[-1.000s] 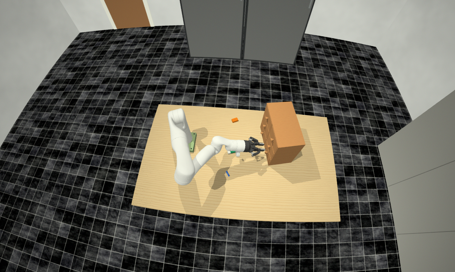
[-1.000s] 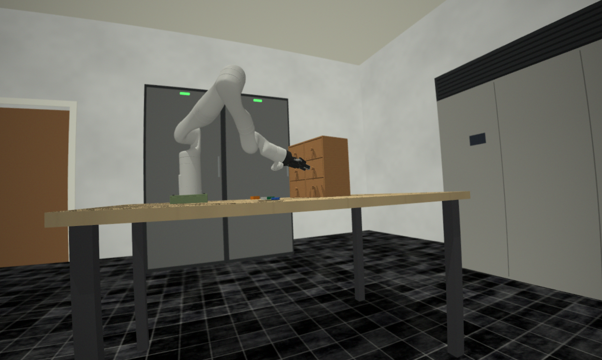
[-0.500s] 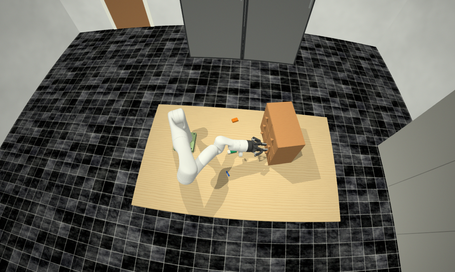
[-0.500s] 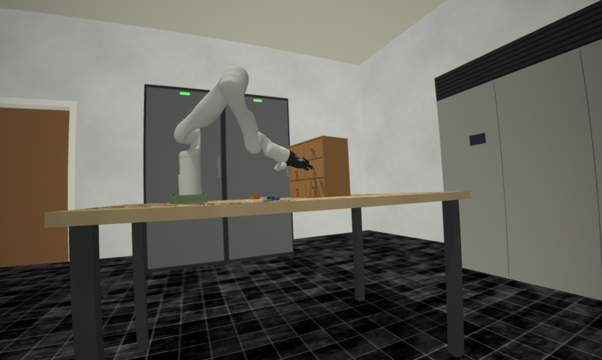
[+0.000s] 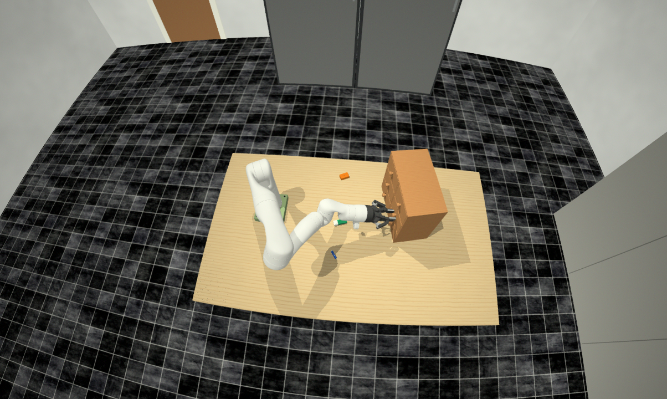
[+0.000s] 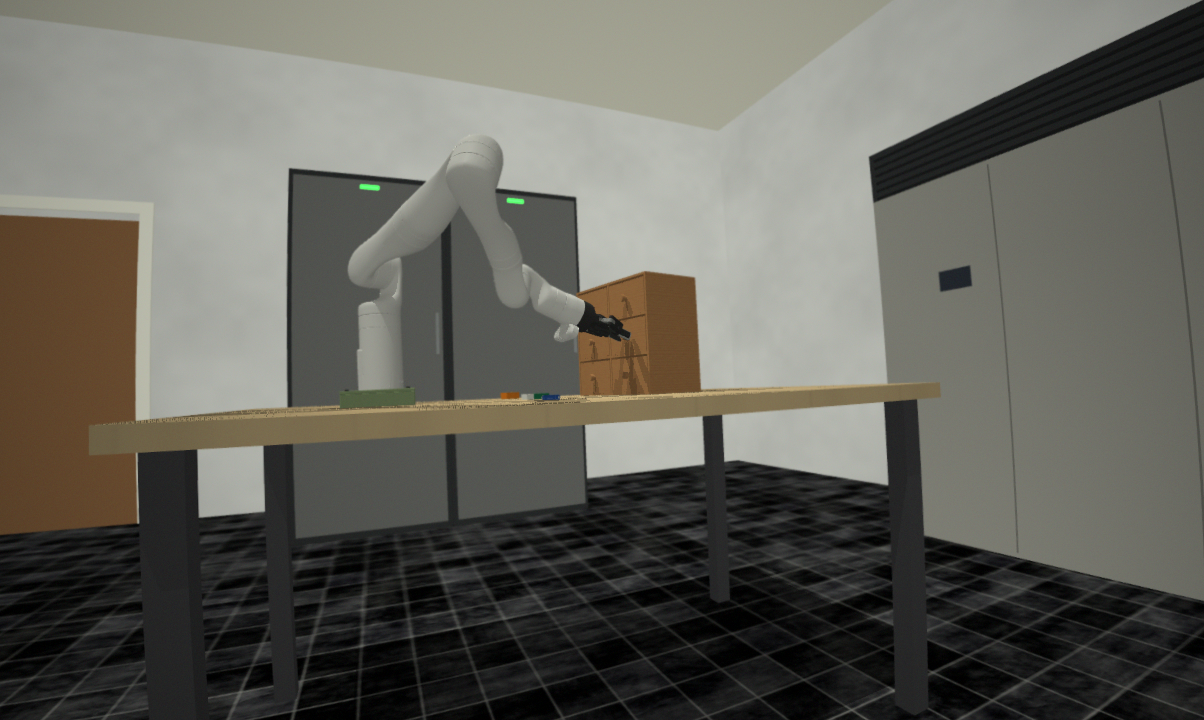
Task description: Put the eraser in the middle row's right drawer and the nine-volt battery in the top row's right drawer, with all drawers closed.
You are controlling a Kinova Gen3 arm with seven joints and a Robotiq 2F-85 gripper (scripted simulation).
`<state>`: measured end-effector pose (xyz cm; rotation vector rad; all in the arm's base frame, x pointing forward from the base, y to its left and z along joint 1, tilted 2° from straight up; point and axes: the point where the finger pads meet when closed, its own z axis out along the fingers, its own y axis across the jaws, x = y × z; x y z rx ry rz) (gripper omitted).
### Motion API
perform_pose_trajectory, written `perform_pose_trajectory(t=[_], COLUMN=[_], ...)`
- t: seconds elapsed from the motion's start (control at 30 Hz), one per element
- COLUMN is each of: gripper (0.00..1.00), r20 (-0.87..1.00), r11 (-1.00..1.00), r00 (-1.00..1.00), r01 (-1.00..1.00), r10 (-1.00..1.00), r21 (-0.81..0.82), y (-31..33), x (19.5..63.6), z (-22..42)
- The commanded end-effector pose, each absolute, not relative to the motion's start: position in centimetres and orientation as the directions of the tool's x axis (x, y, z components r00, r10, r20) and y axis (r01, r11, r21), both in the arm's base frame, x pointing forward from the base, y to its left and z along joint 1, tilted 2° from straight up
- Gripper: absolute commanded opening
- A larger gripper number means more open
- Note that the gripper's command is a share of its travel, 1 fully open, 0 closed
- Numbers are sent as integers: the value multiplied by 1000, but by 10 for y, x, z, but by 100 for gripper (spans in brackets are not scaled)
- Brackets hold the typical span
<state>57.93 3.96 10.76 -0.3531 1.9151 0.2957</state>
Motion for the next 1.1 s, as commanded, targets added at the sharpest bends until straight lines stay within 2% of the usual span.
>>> perform_pose_trajectory(t=[0.0, 0.77, 0.8, 1.07], gripper=[33, 33, 13, 13], r20=[-934, -934, -934, -934], r11=[923, 923, 923, 923], r00=[-342, -342, -342, -342], r01=[-382, -382, -382, -382], r10=[-105, -105, -105, -105], r21=[36, 36, 36, 36], y=[41, 41, 41, 41], x=[580, 580, 580, 580], z=[108, 108, 108, 108])
